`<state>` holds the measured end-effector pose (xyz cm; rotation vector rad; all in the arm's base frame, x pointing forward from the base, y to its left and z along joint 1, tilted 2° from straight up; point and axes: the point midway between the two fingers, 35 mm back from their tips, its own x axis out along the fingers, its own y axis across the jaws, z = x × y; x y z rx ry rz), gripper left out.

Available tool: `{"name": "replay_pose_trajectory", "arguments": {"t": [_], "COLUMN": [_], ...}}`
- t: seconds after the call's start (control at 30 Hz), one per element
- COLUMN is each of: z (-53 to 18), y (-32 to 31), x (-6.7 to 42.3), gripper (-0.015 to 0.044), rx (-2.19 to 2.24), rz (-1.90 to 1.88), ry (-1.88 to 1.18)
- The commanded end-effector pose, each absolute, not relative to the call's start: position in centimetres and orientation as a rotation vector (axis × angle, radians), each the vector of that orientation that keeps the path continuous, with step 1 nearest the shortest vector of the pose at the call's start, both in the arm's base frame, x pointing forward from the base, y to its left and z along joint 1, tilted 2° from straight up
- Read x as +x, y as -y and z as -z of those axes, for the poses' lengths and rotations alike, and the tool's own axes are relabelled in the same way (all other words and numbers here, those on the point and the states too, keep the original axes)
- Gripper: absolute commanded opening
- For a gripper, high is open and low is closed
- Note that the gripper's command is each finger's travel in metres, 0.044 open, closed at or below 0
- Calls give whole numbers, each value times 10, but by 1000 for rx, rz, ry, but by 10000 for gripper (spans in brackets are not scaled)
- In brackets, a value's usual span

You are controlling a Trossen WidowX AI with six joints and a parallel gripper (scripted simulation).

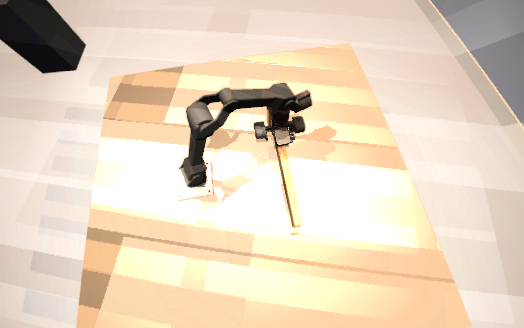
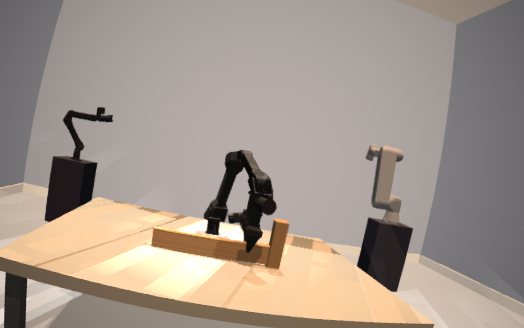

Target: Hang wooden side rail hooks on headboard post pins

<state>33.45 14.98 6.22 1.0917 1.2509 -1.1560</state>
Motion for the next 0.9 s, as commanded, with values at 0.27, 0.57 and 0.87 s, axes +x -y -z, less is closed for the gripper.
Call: {"name": "replay_pose_trajectory", "arguments": {"t": [0.27,0.57,0.87], "z": [-79,-76,-76], "y": [-124,-123,-123], "x": [339,340,340], "gripper": [440,440,440], "rx": [1109,1113,1113], "rz": [1138,1155,1155], "ry": [-1243,-1242,-1242]}}
